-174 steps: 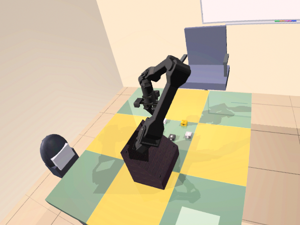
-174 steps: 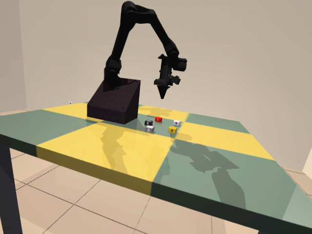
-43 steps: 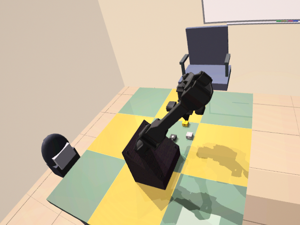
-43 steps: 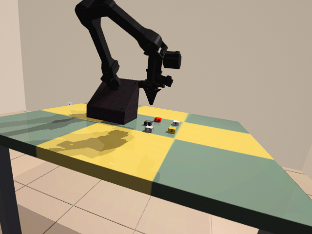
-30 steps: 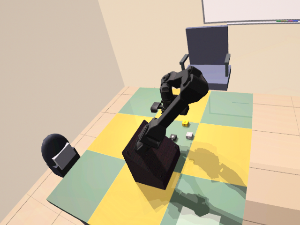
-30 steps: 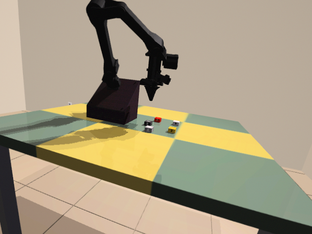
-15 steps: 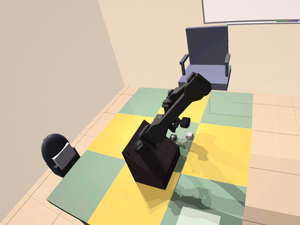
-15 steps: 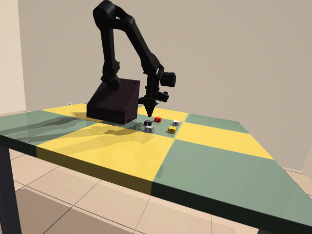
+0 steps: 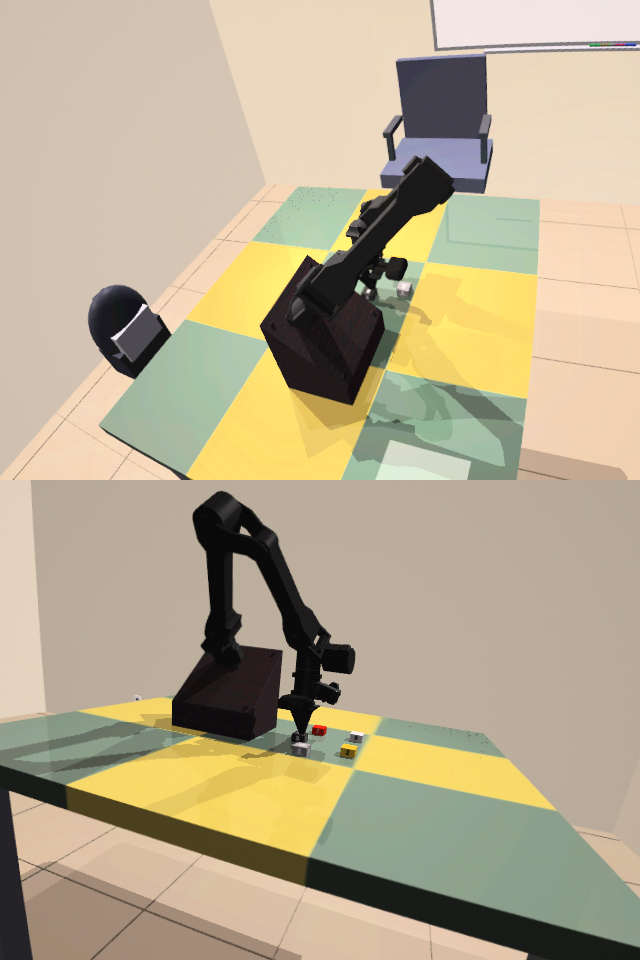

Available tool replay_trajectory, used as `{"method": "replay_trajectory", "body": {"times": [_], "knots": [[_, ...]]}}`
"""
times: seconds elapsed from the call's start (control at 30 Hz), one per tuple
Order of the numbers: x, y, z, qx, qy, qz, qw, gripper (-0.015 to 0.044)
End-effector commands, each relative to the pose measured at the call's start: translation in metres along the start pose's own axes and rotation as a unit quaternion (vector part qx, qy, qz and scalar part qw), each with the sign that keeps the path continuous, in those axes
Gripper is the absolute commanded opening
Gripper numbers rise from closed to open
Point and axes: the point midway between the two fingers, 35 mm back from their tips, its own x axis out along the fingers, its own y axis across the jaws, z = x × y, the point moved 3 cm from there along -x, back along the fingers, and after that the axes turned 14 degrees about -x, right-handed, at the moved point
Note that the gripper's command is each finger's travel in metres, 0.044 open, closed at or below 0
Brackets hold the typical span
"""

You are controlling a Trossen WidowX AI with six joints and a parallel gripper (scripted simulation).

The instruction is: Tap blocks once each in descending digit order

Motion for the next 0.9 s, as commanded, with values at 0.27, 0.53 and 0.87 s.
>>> {"method": "replay_trajectory", "body": {"times": [0.27, 0.53, 0.87], "knots": [[-0.014, 0.001, -0.002, -0.003, 0.004, 0.0, 1.0, 0.002], [-0.056, 0.003, 0.002, -0.004, 0.004, 0.004, 1.0, 0.002], [-0.106, -0.001, 0.006, -0.001, 0.004, 0.003, 1.0, 0.002]]}}
